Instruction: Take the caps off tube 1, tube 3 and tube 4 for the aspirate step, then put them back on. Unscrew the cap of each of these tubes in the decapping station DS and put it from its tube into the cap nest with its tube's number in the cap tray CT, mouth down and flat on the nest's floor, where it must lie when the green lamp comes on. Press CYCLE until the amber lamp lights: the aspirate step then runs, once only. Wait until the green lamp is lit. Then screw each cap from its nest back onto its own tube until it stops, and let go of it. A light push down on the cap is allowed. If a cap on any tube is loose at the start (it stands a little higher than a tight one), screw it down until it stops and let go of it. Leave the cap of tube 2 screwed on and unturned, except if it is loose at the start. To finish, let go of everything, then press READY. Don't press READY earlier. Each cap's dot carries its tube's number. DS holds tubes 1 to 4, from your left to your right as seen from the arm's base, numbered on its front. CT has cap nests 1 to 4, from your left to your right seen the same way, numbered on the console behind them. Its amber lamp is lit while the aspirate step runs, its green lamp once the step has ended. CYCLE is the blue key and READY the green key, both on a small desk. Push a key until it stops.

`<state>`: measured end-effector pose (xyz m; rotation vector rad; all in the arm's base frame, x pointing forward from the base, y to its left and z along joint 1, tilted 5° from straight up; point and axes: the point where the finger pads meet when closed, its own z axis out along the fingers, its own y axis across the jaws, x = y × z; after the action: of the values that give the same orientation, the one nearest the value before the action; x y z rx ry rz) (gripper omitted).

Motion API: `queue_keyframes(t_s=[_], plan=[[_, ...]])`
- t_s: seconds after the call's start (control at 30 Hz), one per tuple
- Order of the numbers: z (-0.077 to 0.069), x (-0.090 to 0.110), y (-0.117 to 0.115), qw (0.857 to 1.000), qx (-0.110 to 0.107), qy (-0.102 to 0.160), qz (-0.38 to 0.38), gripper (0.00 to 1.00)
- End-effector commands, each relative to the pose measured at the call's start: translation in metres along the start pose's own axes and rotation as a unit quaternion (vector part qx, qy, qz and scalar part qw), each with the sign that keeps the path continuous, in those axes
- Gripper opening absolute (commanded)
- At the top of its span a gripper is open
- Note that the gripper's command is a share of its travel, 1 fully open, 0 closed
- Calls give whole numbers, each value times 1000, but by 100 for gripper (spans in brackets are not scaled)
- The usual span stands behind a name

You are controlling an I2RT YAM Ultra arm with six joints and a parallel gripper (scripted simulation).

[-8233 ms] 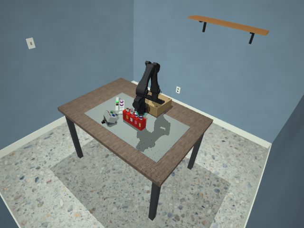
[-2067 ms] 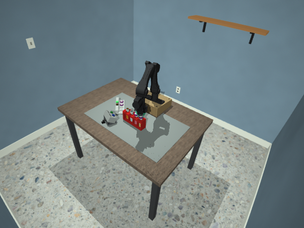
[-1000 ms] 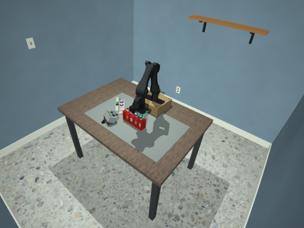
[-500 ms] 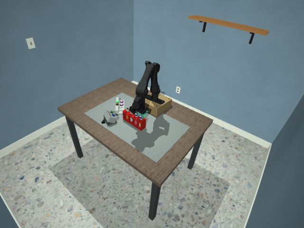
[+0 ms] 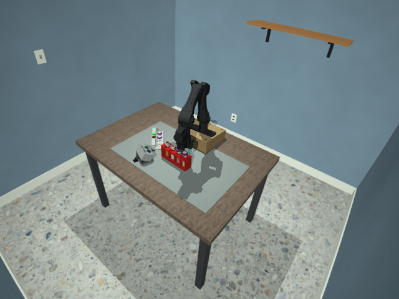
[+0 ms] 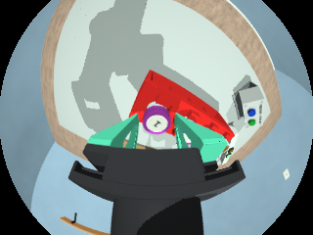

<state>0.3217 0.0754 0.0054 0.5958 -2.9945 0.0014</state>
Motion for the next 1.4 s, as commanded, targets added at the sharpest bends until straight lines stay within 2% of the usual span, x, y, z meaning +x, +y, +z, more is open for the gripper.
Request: queue_keyframes(t_s=[0.0,0.2,0.43,0.5,0.53,0.77,1.0,1.07,1.3,1.33,1.37], plan=[[-4,-3,-1,997,1,-8,-80,49],[-4,-4,-1,980,2,-8,-199,49],[-5,-4,-1,943,3,-7,-333,49],[-5,-4,-1,943,3,-7,-333,49],[-4,-4,-1,936,4,-7,-352,49],[-4,-4,-1,878,5,-7,-479,49],[-5,-5,-1,802,5,-6,-597,49],[-5,-5,-1,802,5,-6,-597,49],[-5,-6,-1,711,6,-5,-703,49],[-5,-6,-1,705,6,-5,-710,49],[-5,-6,-1,705,6,-5,-710,49]])
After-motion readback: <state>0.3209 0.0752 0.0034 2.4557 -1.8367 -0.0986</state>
